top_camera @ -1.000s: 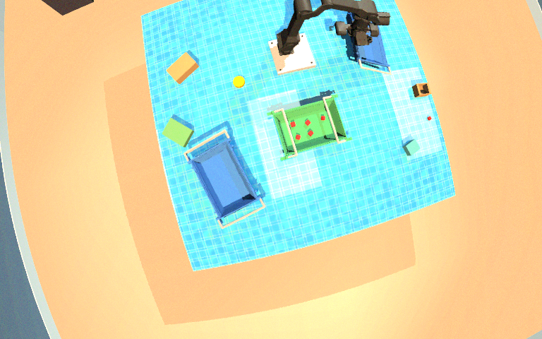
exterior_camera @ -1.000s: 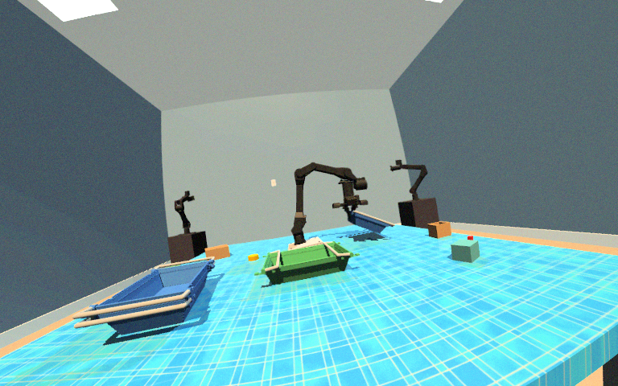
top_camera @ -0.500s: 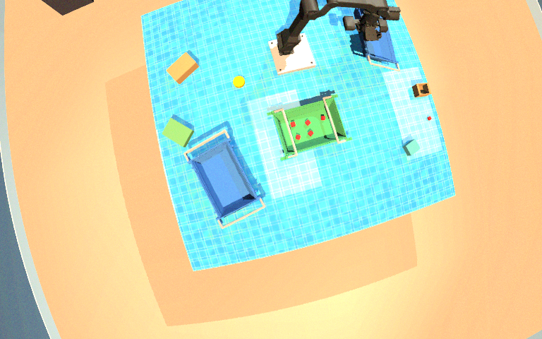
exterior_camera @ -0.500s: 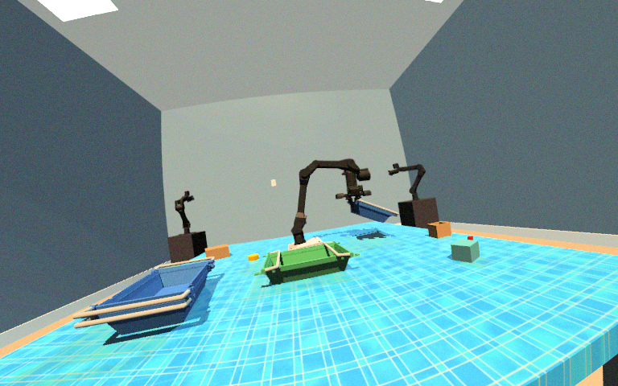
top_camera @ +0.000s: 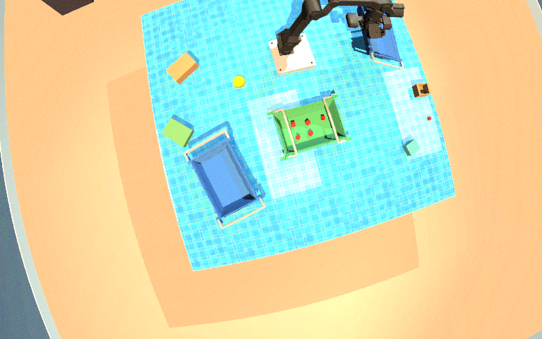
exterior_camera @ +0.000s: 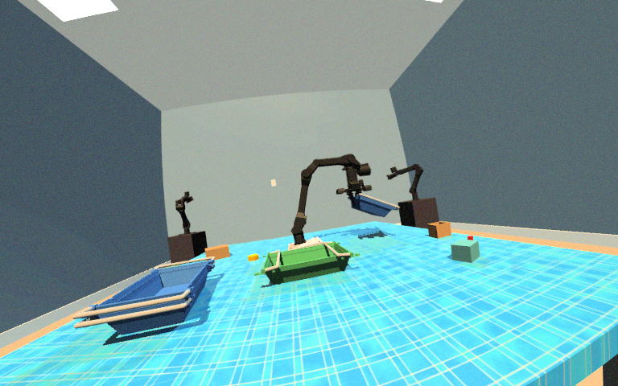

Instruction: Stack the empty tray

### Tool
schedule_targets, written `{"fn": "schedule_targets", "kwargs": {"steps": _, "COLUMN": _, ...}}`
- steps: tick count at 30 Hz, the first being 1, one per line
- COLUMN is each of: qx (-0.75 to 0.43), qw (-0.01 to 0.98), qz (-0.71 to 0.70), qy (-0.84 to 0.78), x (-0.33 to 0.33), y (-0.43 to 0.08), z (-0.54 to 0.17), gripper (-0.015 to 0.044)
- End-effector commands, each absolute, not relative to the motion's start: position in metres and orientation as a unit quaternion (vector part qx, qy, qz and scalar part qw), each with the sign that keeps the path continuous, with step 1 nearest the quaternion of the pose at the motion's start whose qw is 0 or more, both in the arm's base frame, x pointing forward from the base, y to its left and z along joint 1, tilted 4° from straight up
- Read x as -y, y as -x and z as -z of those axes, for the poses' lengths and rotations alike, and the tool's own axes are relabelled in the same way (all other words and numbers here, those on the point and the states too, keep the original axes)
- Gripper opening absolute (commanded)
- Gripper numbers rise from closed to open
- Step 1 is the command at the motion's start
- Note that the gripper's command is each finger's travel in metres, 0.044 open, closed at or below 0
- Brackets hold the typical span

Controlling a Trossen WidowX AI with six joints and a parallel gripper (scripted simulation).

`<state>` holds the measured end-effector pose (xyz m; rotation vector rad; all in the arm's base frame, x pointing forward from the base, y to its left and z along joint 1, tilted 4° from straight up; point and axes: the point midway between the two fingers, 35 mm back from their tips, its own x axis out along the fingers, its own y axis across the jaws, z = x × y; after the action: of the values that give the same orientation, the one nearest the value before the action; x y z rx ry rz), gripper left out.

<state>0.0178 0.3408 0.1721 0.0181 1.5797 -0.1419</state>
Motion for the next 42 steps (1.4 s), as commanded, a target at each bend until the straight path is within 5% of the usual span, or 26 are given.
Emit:
{"fn": "schedule_targets", "kwargs": {"steps": 1, "qx": -0.71, "qw": 0.702, "qz": 0.052, "qy": -0.017, "x": -0.344, "y": -0.018, "z": -0.179, "gripper": 0.0}}
{"fn": "schedule_targets", "kwargs": {"steps": 21, "qx": -0.71, "qw": 0.702, "qz": 0.055, "qy": -0.02, "x": -0.343, "y": -0.021, "z": -0.179, "gripper": 0.0}}
{"fn": "schedule_targets", "kwargs": {"steps": 42, "qx": -0.697, "qw": 0.695, "qz": 0.139, "qy": -0.111, "x": -0.324, "y": -0.106, "z": -0.183, "gripper": 0.0}}
